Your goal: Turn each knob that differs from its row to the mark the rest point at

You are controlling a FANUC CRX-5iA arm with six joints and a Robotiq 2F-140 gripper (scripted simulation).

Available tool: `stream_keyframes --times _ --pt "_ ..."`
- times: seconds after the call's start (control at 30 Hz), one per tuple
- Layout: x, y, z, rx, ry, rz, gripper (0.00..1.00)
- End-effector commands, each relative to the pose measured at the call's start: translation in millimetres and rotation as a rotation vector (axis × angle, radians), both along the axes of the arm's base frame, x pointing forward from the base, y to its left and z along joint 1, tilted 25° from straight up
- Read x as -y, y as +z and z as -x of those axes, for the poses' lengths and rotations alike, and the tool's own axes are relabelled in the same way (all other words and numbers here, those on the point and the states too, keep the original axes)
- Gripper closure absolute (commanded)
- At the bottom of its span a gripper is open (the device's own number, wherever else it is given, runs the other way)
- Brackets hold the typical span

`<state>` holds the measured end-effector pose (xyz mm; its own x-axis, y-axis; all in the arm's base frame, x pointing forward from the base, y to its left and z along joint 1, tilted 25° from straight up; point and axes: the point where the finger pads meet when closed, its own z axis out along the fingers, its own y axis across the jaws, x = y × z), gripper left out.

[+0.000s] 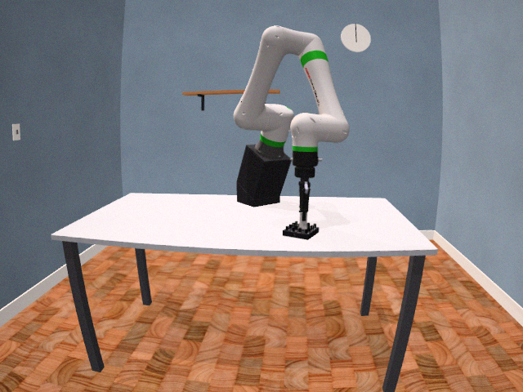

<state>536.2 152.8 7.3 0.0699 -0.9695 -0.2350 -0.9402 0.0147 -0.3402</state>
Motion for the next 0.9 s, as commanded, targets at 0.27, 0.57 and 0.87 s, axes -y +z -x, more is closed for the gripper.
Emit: stream_keyframes --times 0.27,0.57,0.87 --pt "0.1 0.1 -0.1 0.060 0.229 0.077 0.95" --pt "0.1 0.1 -0.1 0.119 0.447 0.157 0.95" --pt "0.1 0.1 -0.1 0.161 0.601 0.213 0.95"
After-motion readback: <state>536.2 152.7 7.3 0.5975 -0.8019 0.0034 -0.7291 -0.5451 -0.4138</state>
